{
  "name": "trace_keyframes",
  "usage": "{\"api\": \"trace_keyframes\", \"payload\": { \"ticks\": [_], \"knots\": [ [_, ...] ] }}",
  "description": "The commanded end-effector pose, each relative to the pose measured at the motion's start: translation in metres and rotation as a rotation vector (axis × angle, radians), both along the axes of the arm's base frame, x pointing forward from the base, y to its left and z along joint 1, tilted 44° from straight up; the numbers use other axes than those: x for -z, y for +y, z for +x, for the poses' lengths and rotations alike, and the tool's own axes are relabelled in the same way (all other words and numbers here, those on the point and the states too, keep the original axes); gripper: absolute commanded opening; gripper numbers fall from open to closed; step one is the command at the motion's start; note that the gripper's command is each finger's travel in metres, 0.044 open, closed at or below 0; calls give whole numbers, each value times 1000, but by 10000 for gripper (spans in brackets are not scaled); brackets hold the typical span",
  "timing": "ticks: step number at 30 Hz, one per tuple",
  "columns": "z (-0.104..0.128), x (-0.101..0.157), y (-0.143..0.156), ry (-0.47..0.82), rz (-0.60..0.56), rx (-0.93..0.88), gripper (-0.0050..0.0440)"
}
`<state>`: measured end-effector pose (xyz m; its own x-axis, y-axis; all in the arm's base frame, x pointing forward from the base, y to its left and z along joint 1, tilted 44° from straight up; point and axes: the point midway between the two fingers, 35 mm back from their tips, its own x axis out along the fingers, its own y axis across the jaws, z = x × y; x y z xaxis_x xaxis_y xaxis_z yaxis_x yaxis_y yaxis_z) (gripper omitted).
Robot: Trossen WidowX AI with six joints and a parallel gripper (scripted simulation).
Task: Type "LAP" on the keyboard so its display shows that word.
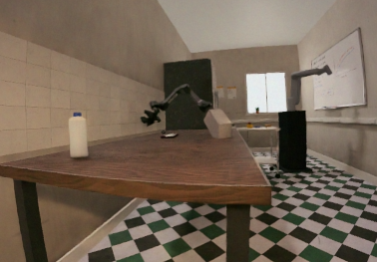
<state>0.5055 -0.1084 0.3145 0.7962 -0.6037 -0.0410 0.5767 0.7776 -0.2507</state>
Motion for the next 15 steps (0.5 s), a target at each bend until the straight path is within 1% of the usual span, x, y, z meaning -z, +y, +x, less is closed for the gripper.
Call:
{"api": "trace_keyframes", "payload": {
  "ticks": [1, 15],
  "knots": [
    [-5, -16, 1, -34, -2, -1, 0],
    [-5, -16, 1, -34, -2, -1, 0]
  ]
}}
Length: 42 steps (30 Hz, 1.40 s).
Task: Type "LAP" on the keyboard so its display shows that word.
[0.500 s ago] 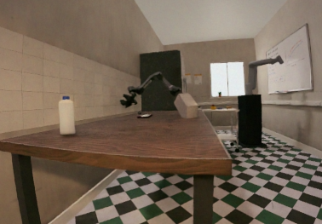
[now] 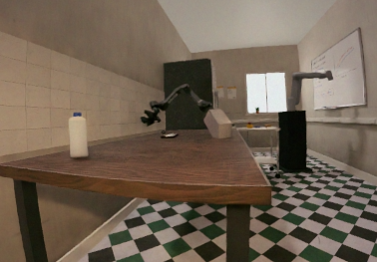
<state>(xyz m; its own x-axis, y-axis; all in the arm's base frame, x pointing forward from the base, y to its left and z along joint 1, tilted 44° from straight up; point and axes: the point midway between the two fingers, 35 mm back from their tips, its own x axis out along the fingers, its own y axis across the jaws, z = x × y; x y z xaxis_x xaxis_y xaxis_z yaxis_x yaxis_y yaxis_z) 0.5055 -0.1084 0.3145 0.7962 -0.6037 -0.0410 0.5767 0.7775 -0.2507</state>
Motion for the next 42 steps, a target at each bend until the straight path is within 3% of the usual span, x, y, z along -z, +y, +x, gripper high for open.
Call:
{"api": "trace_keyframes", "payload": {
  "ticks": [1, 6, 11, 17, 19, 21, 25, 31, 42],
  "knots": [
    [-5, -16, 1, -34, -2, -1, 0],
    [-8, 0, 13, 14, 20, -16, -1],
    [-22, 67, 56, 221, 74, -68, -3],
    [-67, 154, 110, 513, 109, -114, -13],
    [-67, 154, 110, 513, 109, -114, -13],
    [-102, 194, 132, 654, 103, -125, -28],
    [-139, 224, 143, 800, 71, -119, -50],
    [-190, 254, 145, 986, 5, -94, -50],
    [-189, 256, 145, 994, 4, -95, -50]
  ]
}}
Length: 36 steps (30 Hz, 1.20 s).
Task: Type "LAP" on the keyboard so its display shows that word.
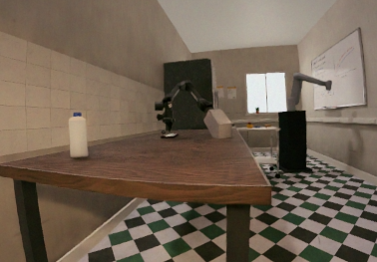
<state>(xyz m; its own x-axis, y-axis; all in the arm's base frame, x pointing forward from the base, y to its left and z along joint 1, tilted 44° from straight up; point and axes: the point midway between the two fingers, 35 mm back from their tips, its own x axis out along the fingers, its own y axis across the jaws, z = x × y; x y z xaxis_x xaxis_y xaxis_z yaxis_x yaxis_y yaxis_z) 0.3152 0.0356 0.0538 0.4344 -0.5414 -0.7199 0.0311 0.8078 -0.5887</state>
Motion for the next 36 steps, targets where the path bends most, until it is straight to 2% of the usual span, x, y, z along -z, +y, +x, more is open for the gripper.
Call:
{"api": "trace_keyframes", "payload": {
  "ticks": [1, 4, 9, 22, 26, 28, 31, 36],
  "knots": [
    [1, -5, 1, -15, 7, 2, -50],
    [-1, -13, -11, -9, 10, 2, -50],
    [-3, -43, -53, -14, 7, 2, -50],
    [-2, -49, -58, -22, 8, 1, -50],
    [0, -72, -85, -29, 10, 3, -50],
    [0, -72, -85, -29, 10, 3, -50],
    [-3, -91, -109, -33, 3, 1, -50],
    [-4, -94, -113, -32, 1, 1, -50]
  ]
}}
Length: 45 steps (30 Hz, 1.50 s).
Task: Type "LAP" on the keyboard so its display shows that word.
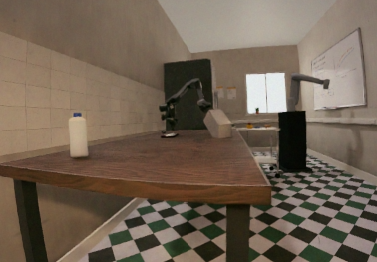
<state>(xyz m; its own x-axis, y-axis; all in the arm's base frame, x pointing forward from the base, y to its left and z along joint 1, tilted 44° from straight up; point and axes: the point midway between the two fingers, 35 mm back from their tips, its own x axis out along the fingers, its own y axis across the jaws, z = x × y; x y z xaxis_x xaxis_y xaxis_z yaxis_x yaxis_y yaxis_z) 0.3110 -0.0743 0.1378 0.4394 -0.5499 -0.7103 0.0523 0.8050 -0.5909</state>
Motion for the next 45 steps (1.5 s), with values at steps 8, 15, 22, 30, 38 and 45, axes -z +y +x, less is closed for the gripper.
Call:
{"api": "trace_keyframes", "payload": {
  "ticks": [8, 15, 22, 30, 38, 45],
  "knots": [
    [-5, -2, 0, -6, 4, -13, -50],
    [-30, 25, 13, -5, 3, -9, -50],
    [-29, 26, 13, 1, 4, -11, -50],
    [-27, 43, 31, 17, 7, -8, -50],
    [-26, 77, 80, 9, 3, -10, -50],
    [-26, 77, 80, 9, 3, -10, -50]
  ]
}}
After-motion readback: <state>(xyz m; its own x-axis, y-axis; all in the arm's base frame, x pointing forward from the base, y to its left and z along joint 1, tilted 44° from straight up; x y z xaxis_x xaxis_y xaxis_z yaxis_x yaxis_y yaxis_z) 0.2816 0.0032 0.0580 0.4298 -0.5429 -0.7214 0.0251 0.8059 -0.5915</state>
